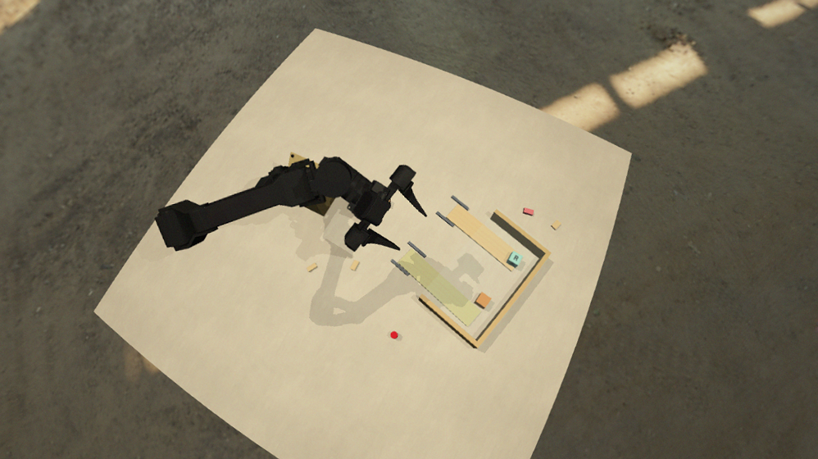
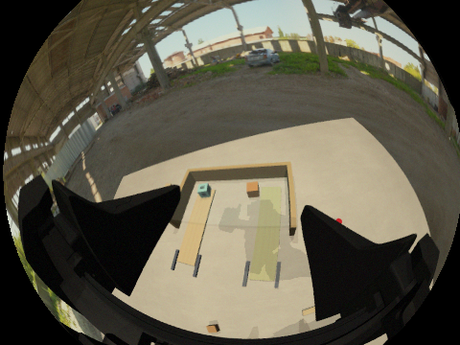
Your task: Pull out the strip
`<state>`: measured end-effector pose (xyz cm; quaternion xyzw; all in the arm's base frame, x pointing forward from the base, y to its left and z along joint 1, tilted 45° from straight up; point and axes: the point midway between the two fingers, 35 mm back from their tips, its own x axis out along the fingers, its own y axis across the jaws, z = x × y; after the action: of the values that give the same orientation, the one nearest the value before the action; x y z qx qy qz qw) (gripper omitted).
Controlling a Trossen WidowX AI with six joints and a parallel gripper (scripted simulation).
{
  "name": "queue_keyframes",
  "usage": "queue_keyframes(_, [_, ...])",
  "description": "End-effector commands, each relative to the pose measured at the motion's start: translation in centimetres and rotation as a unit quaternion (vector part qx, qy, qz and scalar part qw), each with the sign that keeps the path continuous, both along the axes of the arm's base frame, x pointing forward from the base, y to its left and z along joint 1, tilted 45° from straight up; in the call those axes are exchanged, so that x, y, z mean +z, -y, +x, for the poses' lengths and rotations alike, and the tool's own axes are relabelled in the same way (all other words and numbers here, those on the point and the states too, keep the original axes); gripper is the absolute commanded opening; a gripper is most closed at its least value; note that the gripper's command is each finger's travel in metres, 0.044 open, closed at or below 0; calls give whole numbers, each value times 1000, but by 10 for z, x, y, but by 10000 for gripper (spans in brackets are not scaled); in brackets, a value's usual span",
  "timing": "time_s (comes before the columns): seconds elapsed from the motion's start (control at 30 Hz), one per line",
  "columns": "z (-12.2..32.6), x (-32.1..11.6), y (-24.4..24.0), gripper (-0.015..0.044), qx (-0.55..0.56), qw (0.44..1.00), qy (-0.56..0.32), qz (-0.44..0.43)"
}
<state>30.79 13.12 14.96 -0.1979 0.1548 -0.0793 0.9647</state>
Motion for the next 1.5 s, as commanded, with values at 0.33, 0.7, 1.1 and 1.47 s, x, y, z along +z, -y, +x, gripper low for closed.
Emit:
queue_keyframes(0.33, [-22,-96,3,400,67,977,-126,-159])
queue_keyframes(0.7, [-22,-96,3,400,67,977,-126,-159])
queue_keyframes(1.1, [17,-120,-22,190,20,970,-201,-132])
queue_keyframes(1.47, [67,-176,-42,0,-99,939,-316,-90])
